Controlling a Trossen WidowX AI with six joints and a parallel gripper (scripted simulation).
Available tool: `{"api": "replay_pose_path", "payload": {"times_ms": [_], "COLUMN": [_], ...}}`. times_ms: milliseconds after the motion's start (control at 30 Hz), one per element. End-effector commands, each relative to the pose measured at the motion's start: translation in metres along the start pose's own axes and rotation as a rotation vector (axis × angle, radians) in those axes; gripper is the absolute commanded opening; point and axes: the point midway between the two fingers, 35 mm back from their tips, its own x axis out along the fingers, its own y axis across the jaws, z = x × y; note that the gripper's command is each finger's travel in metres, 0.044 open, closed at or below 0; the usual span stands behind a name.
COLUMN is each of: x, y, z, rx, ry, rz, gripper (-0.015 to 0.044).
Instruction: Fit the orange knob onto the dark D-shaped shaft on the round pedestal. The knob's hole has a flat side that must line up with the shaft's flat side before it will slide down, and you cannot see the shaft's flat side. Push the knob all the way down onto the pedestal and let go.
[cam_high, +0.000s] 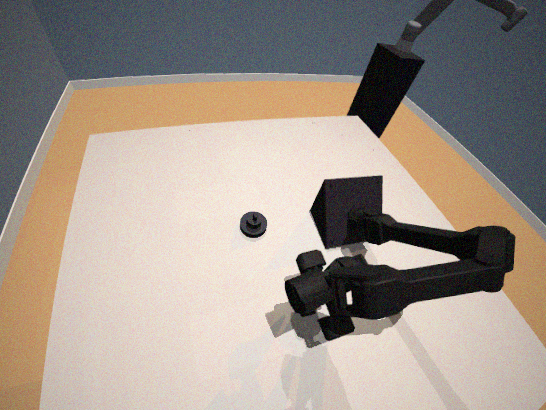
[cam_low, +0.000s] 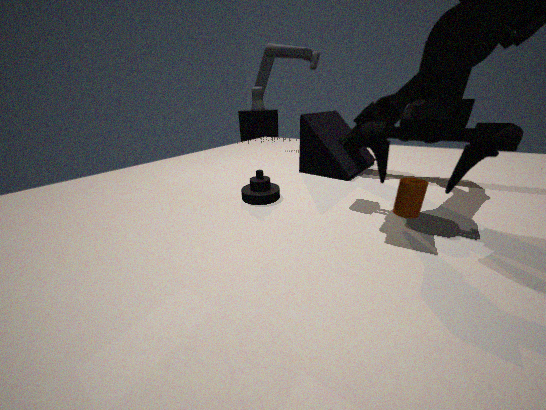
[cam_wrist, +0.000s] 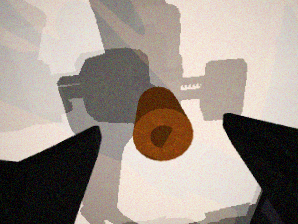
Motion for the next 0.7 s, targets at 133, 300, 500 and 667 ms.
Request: {"api": "replay_pose_path", "payload": {"times_ms": [133,300,500,667], "x": [0.012,0.02,0.03,0.038], "y": [-0.001,-0.001,-0.001,0.0], "z": [-0.001,-0.001,-0.002,-0.003], "rx": [0.006,0.006,0.006,0.006], "ry": [0.001,0.001,0.0,0.0], "rz": [-0.004,-0.003,-0.001,0.002], "gripper": [0.044,0.044,0.044,0.044]}}
